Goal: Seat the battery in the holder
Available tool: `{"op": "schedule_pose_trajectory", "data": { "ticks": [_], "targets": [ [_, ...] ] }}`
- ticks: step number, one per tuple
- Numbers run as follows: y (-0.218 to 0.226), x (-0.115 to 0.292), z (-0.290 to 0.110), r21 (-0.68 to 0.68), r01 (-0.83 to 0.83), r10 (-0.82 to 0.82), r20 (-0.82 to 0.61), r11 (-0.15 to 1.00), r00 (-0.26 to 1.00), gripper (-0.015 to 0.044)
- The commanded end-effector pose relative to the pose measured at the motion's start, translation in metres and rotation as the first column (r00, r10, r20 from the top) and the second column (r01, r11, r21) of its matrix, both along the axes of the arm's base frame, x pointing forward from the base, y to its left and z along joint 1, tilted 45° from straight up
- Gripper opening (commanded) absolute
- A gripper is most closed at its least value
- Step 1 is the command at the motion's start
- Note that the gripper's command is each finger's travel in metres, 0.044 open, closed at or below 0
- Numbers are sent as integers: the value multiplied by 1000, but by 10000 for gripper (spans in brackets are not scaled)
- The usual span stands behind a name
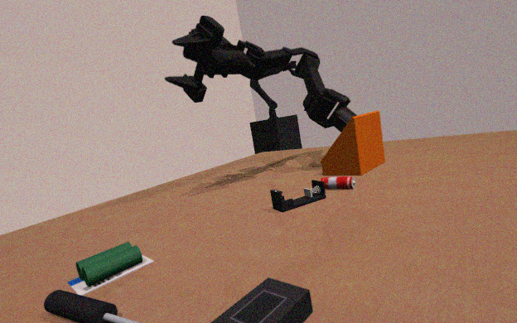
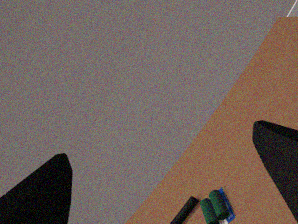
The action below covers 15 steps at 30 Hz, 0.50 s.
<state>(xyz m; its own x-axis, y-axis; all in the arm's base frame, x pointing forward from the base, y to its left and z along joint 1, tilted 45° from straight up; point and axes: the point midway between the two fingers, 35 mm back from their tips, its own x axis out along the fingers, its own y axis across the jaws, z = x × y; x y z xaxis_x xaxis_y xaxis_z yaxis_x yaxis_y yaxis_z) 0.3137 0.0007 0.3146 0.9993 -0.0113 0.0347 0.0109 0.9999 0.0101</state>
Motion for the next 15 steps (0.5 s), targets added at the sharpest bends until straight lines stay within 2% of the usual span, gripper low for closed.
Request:
{"op": "schedule_pose_trajectory", "data": {
  "ticks": [1, 3, 6, 11, 15],
  "targets": [
    [1, 2, -3, -7, 0, 0, -14, 1000, 1000, 374],
    [6, 13, -31, -64, -5, -3, -127, 998, 992, 321],
    [21, 27, -98, -212, -67, -19, -378, 975, 926, 243],
    [41, 19, -195, -417, -297, -88, -693, 859, 716, 243],
    [49, -12, -265, -485, -583, -214, -855, 652, 472, 243]
  ]
}}
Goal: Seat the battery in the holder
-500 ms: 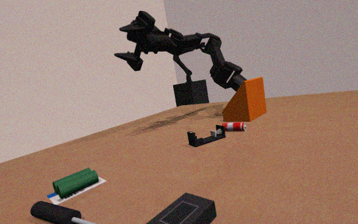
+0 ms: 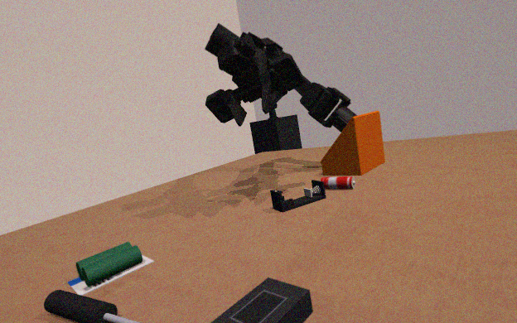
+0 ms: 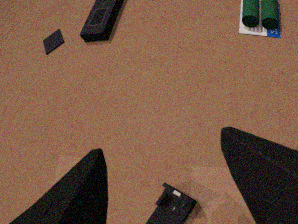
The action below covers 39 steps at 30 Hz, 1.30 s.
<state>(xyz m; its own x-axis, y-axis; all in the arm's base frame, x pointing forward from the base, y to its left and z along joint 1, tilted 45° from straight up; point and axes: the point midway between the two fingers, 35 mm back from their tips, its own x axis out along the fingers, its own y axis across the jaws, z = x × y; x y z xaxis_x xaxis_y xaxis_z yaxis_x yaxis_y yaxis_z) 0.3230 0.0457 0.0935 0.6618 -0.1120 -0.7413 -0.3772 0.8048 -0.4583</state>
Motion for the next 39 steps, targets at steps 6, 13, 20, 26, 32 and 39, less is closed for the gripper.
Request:
{"op": "schedule_pose_trajectory", "data": {
  "ticks": [6, 13, 20, 26, 32, 39],
  "targets": [
    [-3, -86, -110, -372, -588, 167, -728, 718, 664, 243],
    [-21, -130, -127, -254, -885, 36, -956, 391, 290, 243],
    [-21, -130, -127, -254, -885, 36, -956, 391, 290, 243],
    [-25, -129, -133, -253, -885, 37, -956, 391, 290, 243],
    [-32, -128, -140, -253, -885, 37, -956, 391, 290, 243],
    [-40, -128, -148, -254, -885, 37, -956, 391, 290, 243]
  ]
}}
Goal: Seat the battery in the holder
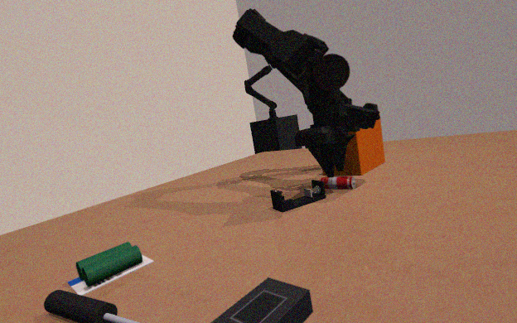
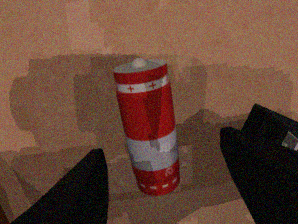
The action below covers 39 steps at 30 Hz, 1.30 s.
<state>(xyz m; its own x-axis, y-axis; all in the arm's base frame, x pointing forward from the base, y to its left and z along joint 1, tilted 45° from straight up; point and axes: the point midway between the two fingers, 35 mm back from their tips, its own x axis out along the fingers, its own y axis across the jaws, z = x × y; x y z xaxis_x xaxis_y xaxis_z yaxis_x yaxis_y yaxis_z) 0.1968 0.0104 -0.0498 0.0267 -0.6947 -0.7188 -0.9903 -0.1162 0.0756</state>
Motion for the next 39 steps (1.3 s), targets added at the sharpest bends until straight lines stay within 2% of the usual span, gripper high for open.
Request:
{"op": "schedule_pose_trajectory", "data": {
  "ticks": [1, 16, 20, 29, 34, 39],
  "targets": [
    [-6, -2, -6, -9, -6, 5, -13, 1000, 1000, 243],
    [-21, -3, -20, -13, -5, 5, -13, 1000, 1000, 243],
    [-21, -3, -20, -13, -5, 5, -13, 1000, 1000, 138],
    [-21, -3, -20, -13, -5, 5, -13, 1000, 1000, 81],
    [-17, -2, -16, -11, -5, 5, -13, 1000, 1000, 81],
    [11, -3, 12, -10, -5, 5, -13, 1000, 1000, 81]
  ]
}}
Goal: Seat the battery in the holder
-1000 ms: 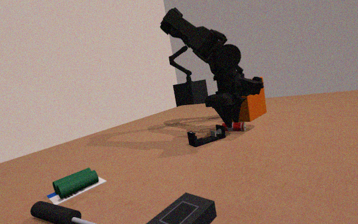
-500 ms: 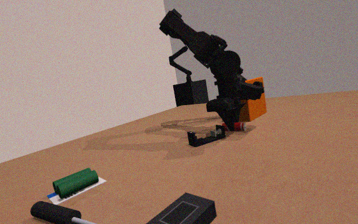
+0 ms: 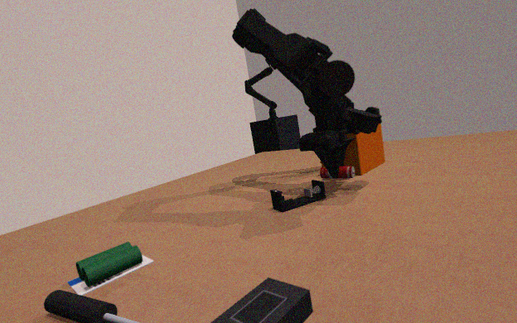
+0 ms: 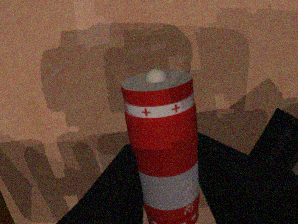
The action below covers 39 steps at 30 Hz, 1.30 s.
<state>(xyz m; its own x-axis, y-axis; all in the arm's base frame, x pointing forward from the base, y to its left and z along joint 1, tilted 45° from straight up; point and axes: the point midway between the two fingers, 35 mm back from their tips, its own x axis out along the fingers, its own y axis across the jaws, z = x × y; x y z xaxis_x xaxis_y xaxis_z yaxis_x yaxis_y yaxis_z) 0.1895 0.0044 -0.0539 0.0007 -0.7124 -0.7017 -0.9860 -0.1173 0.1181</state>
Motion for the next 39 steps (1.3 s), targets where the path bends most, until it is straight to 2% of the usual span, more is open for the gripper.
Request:
{"op": "schedule_pose_trajectory", "data": {
  "ticks": [1, 6, 11, 17, 22, 28, 34, 39],
  "targets": [
    [20, 4, 19, 15, -2, 1, 27, 1000, 1000, 81],
    [21, 5, 21, 16, 24, -25, 52, 1000, 998, 81],
    [24, 19, 24, 47, 207, -212, 235, 977, 949, 81],
    [26, 37, 30, 131, 411, -425, 437, 902, 793, 81],
    [27, 50, 35, 230, 545, -566, 568, 806, 597, 81],
    [27, 66, 41, 376, 649, -679, 668, 661, 304, 81],
    [26, 82, 48, 537, 681, -719, 695, 499, -21, 81],
    [24, 95, 55, 670, 648, -693, 658, 362, -293, 81]
  ]
}}
